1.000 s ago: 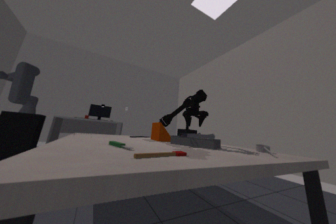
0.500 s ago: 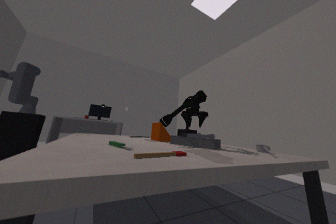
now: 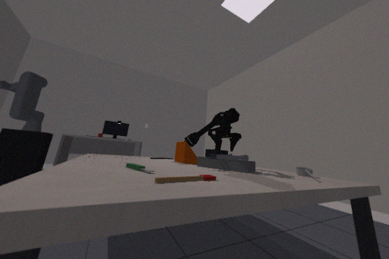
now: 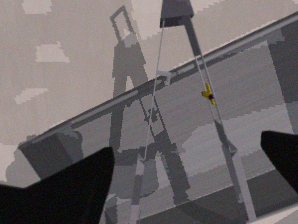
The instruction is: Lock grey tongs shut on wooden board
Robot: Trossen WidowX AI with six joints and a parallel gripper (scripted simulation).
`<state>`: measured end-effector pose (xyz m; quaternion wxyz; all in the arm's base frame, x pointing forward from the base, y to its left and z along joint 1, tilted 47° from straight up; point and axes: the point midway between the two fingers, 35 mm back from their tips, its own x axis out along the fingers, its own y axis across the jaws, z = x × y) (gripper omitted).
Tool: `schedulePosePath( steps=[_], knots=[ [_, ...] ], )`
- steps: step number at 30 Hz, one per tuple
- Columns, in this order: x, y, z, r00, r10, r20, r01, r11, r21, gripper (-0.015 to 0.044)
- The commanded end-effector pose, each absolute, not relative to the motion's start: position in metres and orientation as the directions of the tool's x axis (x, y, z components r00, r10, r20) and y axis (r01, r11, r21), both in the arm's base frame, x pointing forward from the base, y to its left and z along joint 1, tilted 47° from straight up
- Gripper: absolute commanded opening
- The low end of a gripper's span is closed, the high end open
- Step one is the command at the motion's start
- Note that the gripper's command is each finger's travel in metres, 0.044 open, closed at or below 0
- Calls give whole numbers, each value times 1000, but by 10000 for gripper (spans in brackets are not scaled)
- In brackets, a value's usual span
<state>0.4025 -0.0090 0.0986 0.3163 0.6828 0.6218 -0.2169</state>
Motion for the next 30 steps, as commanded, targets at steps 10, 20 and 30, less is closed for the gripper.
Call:
schedulePosePath(
  steps=[10,20,30],
  knots=[
    [406,9,82,129,716,-686,987,-27,156,440],
    [408,21,71,129,717,-686,987,-27,157,440],
    [409,33,61,129,718,-684,987,-28,157,440]
  ],
)
